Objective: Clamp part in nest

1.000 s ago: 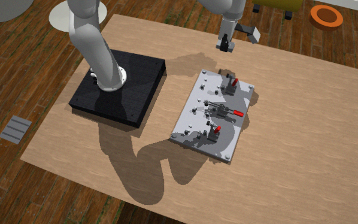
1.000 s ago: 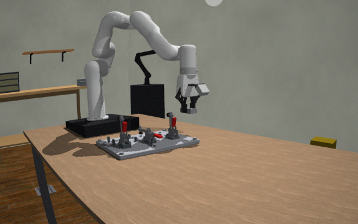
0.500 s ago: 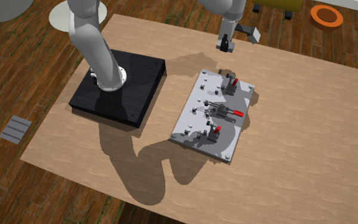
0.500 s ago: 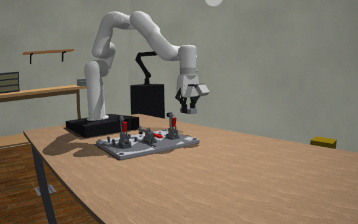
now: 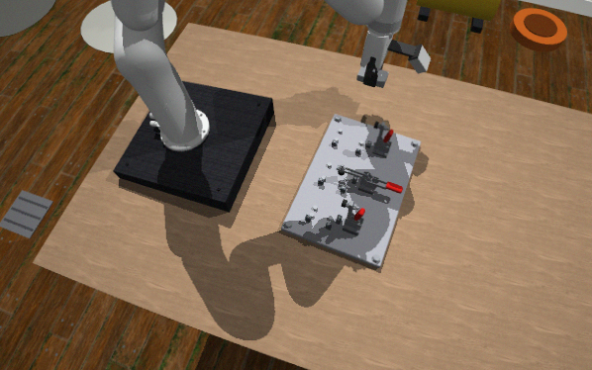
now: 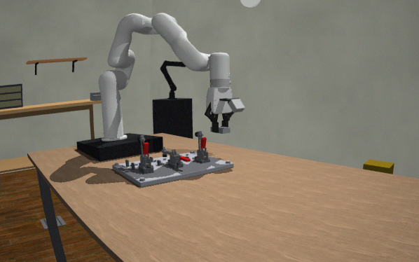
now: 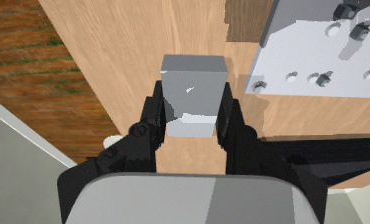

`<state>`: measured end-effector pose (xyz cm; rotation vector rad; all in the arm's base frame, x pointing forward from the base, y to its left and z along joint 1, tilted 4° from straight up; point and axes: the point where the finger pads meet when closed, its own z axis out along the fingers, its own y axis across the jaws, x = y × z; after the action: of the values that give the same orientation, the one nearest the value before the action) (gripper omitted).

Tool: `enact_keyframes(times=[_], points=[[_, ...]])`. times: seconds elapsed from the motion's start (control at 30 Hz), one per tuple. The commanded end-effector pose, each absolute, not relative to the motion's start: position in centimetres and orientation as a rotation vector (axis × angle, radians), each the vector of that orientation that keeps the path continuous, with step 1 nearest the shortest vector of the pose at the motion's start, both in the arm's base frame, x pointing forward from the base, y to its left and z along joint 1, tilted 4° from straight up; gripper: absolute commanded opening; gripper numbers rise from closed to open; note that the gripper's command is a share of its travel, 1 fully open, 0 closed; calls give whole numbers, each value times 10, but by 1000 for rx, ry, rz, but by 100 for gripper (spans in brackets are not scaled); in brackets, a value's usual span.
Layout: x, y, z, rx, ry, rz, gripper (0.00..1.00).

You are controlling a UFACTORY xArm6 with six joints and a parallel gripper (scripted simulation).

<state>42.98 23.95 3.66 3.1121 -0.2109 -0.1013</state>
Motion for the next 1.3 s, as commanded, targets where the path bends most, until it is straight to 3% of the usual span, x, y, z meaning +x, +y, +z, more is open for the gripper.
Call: enact_keyframes(times=[0.0, 0.5, 1.27], points=[[431, 236, 38, 3115, -211, -95, 0], [420, 154, 38, 3115, -211, -95, 0], [392, -56, 37, 3115, -211, -95, 0]])
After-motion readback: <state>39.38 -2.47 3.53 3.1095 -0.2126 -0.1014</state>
